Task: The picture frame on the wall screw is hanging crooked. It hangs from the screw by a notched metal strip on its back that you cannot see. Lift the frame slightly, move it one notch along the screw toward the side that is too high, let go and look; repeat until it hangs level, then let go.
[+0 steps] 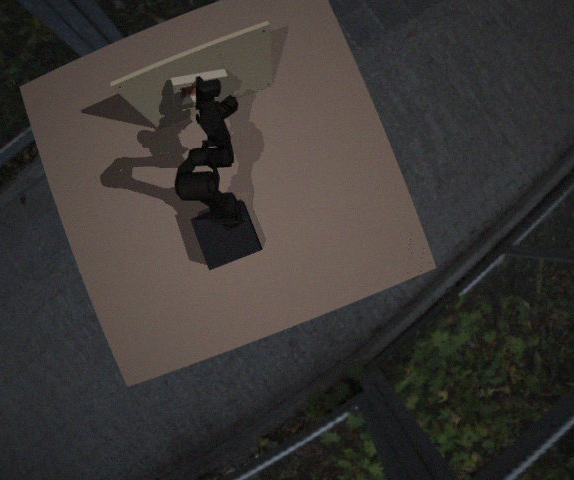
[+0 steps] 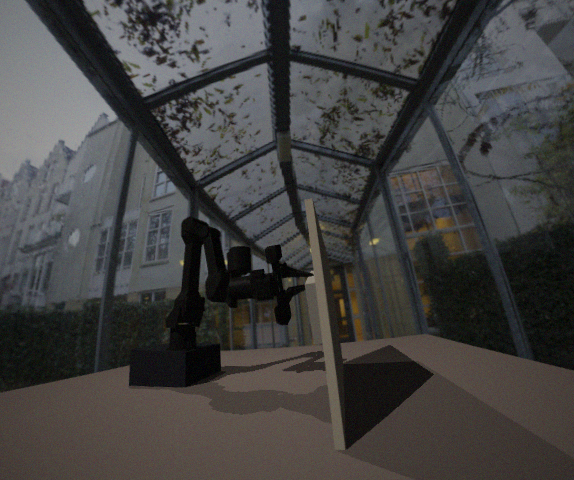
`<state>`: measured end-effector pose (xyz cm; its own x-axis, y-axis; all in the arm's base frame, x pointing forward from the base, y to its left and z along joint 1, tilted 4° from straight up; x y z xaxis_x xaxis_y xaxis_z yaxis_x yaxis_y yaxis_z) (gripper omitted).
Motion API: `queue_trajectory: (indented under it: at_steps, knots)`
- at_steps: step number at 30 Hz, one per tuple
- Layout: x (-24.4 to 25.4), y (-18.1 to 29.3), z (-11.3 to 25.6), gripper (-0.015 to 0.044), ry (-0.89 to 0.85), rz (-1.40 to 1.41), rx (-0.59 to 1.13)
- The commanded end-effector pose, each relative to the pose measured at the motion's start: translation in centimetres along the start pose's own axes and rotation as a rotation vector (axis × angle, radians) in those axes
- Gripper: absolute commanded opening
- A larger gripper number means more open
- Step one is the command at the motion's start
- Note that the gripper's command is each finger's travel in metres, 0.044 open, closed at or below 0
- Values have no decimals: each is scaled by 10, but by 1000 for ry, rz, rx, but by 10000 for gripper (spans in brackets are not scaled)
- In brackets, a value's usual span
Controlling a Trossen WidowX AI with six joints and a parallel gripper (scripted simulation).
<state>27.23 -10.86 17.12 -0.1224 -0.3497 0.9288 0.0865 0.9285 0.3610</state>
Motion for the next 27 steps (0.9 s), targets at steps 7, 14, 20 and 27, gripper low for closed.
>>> queue_trajectory:
  at_steps: [7,14,20,27]
  knots:
    - [-4,0,0,0,-4,7,-3]
    - [-6,0,0,0,-4,7,-3]
    - [-5,1,0,0,-5,3,0]
    - [-5,1,0,0,-5,3,2]
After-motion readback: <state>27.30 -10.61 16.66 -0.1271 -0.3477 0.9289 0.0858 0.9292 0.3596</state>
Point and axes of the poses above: the point midway between the two fingers, 35 mm back from their tips, its own z axis back along the fingers, its own x axis across the jaws, y = z × x, the point moved 8 cm from there along z, back along the fingers, and after that the axes turned 3 degrees about -z, right-handed, at the moved point
